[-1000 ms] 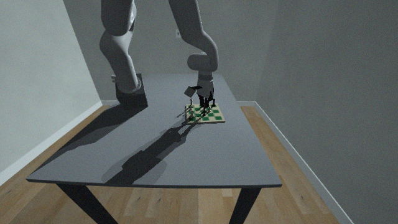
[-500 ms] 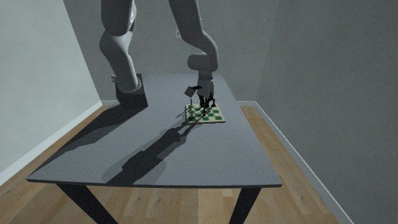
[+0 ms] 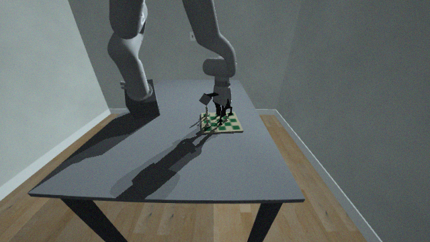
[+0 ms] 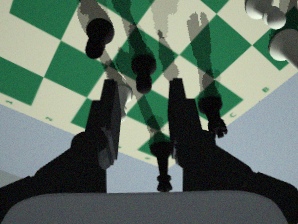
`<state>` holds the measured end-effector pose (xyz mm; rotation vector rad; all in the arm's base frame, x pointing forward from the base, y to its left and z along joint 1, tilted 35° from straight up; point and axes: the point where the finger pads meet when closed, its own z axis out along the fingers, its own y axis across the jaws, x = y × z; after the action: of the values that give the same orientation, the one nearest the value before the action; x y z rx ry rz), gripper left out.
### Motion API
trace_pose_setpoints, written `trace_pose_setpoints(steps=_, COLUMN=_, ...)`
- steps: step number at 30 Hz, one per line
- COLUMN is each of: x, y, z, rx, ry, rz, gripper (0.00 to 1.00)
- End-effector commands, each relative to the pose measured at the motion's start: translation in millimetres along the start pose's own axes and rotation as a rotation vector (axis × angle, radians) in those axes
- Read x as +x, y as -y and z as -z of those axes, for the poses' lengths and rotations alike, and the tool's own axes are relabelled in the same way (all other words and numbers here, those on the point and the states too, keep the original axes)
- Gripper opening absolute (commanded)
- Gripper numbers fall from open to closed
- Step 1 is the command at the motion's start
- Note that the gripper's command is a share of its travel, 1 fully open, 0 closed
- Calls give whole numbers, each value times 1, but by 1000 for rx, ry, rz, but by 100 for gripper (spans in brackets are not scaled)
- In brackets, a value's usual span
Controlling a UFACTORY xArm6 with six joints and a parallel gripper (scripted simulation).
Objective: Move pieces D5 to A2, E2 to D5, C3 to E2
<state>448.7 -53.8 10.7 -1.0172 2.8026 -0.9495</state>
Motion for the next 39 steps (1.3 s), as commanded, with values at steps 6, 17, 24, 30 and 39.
trace_pose_setpoints(steps=6, x=-1, y=1, z=1, rx=1, ry=3, rz=-1, gripper=34)
trace_pose_setpoints(steps=17, x=-1, y=1, z=1, rx=1, ry=3, rz=-1, gripper=34)
trace_pose_setpoints(steps=24, x=-1, y=1, z=1, rx=1, ry=3, rz=-1, gripper=34)
trace_pose_setpoints(steps=30, x=-1, y=1, z=0, rx=1, ry=3, rz=-1, gripper=34)
trace_pose_setpoints(steps=39, x=-1, y=1, z=-9, rx=1, ry=3, rz=-1, gripper=34)
